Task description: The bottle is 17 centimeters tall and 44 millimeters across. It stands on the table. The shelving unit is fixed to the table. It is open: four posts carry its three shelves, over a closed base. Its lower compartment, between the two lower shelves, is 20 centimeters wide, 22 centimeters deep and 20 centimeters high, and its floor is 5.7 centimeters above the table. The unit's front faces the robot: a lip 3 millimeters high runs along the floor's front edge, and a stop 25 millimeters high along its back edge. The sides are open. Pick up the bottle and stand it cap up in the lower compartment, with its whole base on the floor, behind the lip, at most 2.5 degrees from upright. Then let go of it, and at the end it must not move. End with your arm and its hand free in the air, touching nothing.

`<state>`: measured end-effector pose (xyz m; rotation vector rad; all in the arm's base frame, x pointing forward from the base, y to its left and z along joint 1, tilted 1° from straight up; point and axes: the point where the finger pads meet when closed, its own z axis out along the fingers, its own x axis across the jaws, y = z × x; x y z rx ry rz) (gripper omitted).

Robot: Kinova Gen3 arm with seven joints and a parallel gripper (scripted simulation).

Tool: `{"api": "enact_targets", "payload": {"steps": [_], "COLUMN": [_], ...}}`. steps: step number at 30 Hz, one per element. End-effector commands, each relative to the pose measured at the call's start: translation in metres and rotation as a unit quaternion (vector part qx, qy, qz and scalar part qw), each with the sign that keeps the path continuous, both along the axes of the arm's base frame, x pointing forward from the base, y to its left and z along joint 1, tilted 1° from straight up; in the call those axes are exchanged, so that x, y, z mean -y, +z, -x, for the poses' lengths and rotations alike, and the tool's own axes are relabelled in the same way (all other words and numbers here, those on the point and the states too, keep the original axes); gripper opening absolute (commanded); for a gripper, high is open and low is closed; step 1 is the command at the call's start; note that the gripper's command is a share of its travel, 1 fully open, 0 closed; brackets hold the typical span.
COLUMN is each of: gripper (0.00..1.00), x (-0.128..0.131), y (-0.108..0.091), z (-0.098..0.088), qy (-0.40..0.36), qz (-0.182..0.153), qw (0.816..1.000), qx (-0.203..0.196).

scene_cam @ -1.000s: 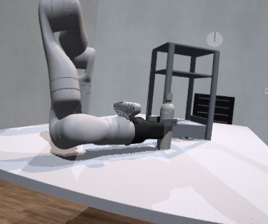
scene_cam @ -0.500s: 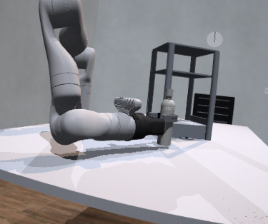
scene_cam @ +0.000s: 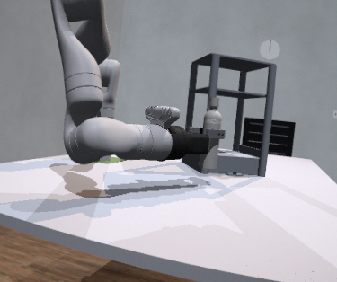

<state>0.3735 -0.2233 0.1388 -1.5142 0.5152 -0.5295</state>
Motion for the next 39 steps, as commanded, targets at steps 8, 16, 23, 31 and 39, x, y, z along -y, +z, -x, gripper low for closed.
{"api": "enact_targets", "payload": {"steps": [8,16,23,31,39], "gripper": [0.00,0.00,0.00,0.00,0.00], "x": [0.001,0.001,0.001,0.002,0.007], "y": [0.022,0.029,0.029,0.029,0.029], "z": [0.000,0.000,0.000,0.001,0.016], "qy": [0.000,0.000,0.000,0.000,0.000], "qz": [0.006,0.006,0.006,0.006,0.006], "qw": [1.000,1.000,1.000,1.000,1.000], "qx": [0.002,0.002,0.002,0.002,0.002]}}
